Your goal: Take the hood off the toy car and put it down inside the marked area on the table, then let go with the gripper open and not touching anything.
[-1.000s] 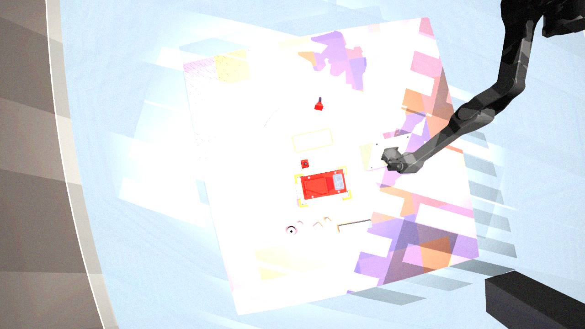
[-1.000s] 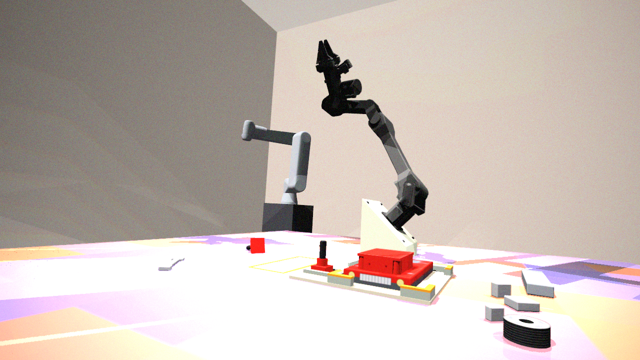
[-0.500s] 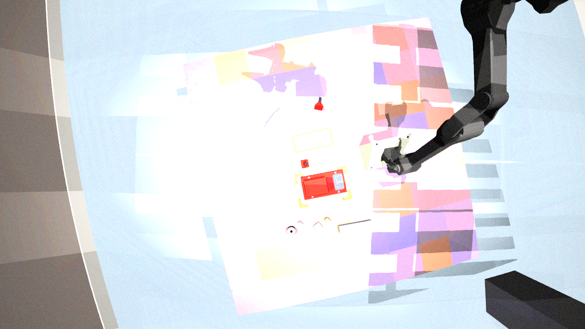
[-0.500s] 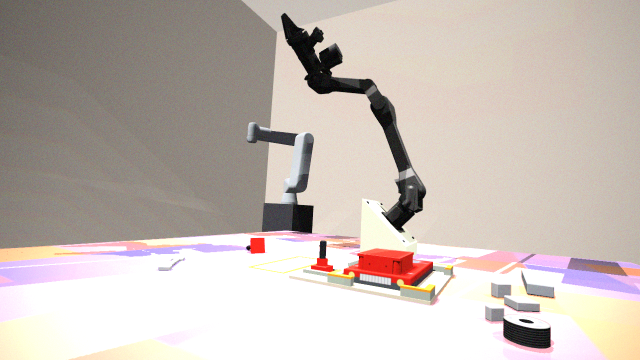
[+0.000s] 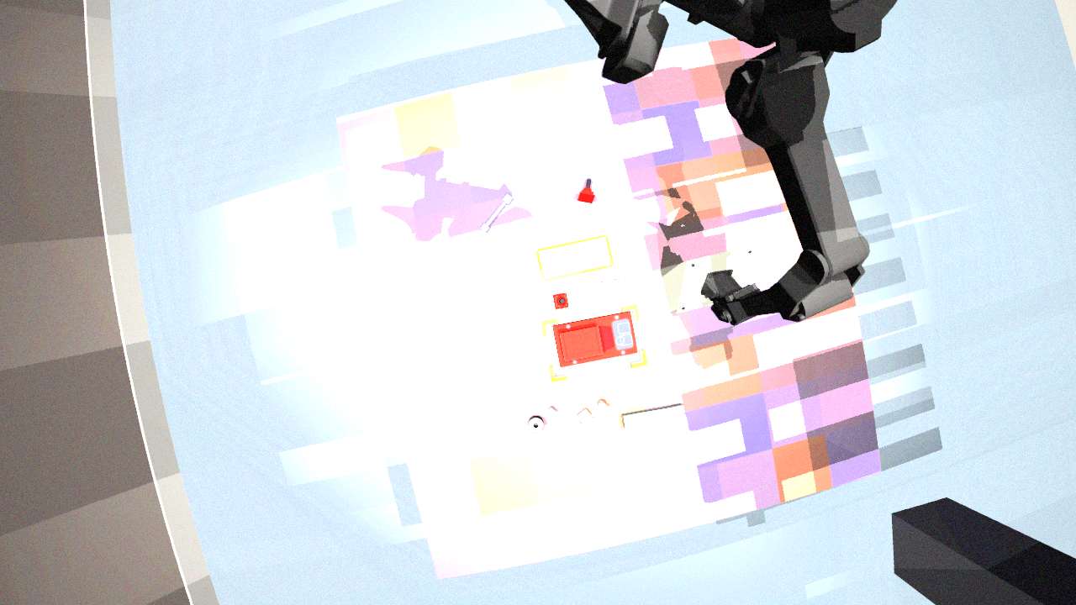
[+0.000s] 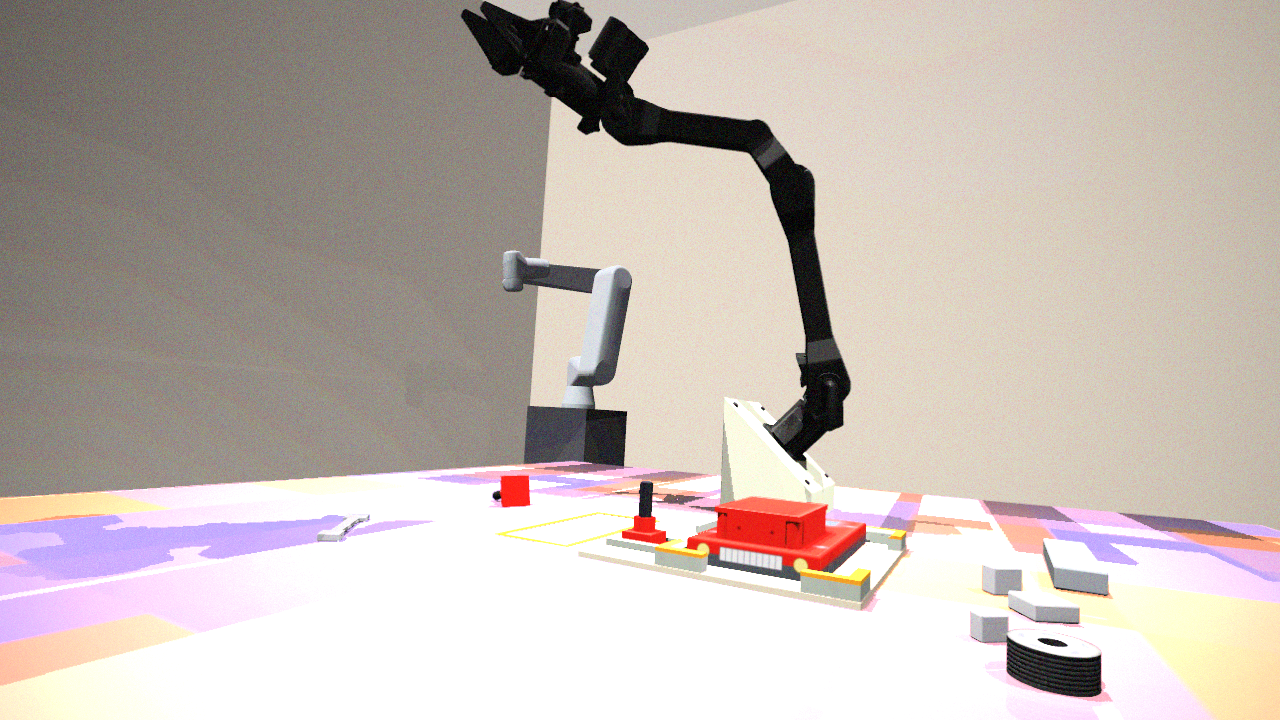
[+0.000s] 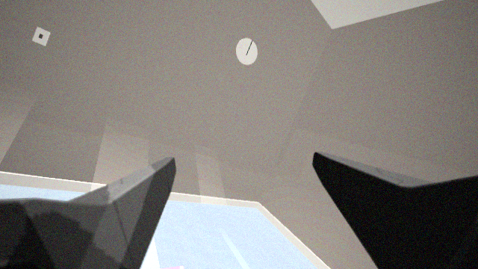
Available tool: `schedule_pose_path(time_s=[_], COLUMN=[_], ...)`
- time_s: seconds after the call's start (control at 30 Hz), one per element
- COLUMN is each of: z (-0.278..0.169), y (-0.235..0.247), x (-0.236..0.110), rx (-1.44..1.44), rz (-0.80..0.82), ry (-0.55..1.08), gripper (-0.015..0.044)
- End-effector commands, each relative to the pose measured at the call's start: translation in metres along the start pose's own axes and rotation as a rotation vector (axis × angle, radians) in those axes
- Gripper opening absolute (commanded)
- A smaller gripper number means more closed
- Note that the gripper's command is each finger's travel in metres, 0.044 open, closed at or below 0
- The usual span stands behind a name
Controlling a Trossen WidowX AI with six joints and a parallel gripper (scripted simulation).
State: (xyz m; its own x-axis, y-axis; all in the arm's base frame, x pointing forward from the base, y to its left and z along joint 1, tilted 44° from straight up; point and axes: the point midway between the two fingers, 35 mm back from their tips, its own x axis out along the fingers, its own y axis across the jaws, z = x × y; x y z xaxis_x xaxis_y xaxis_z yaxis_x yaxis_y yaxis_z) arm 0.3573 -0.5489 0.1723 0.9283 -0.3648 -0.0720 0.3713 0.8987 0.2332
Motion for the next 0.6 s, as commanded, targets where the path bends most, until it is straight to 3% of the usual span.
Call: schedule_pose_path(time_s=[0.0, 0.27, 0.57], z=[-0.031, -0.093, -0.156], y=[0.062, 0.176, 0.304], x=[0.026, 0.039, 0.006], rx=[0.053, 0.128, 0.164], rz=[0.076, 0.219, 0.384], ry=[0.151, 0.437, 0.782], gripper=[0.0440, 0.0440, 0.0440])
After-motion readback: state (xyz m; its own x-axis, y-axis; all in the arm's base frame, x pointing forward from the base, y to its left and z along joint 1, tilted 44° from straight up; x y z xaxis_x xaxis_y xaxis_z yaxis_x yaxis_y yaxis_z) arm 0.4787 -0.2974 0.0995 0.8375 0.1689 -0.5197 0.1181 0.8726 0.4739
